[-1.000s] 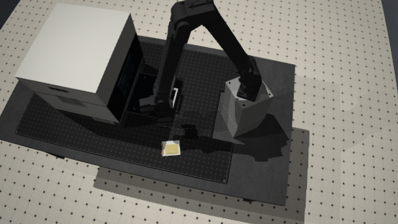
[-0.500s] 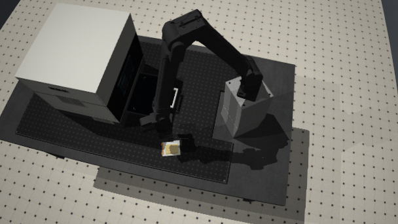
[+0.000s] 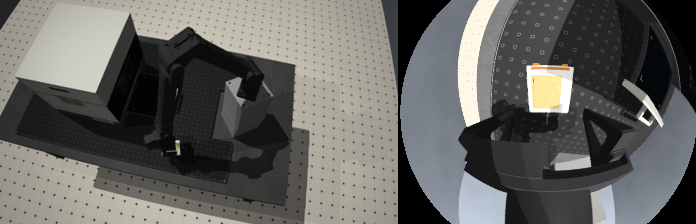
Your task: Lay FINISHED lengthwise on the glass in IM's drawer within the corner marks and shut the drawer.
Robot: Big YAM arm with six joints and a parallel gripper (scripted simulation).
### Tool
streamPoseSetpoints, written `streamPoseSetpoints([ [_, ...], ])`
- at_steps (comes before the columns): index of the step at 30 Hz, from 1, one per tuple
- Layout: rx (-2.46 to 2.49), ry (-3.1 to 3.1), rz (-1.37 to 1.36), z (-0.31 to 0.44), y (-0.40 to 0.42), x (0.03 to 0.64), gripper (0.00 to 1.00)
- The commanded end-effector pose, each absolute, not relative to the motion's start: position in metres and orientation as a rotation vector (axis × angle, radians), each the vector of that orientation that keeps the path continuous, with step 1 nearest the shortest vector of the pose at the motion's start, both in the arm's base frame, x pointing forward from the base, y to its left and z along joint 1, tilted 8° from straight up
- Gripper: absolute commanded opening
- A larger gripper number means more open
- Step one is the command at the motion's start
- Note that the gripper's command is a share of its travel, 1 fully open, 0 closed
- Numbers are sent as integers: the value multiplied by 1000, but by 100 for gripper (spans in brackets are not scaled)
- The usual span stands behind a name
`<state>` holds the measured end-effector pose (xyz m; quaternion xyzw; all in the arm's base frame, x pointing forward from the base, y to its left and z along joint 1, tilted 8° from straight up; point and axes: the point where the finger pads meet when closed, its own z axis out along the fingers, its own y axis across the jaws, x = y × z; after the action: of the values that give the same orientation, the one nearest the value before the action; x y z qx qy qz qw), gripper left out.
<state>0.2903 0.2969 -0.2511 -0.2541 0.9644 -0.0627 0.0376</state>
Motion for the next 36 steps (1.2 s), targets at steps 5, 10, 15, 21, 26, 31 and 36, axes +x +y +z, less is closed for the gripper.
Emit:
streamPoseSetpoints([
  [5, -694, 2953, -165, -244, 305, 308, 100],
  [10, -733, 2954, -175, -248, 303, 298, 100],
  [15, -733, 2954, -175, -248, 303, 299, 100],
  [21, -714, 2955, -173, -260, 302, 303, 100],
  [26, -721, 2958, -178, -267, 298, 304, 100],
  [31, -733, 2953, -176, -273, 300, 305, 100],
  [36, -728, 2954, -176, -277, 298, 306, 100],
])
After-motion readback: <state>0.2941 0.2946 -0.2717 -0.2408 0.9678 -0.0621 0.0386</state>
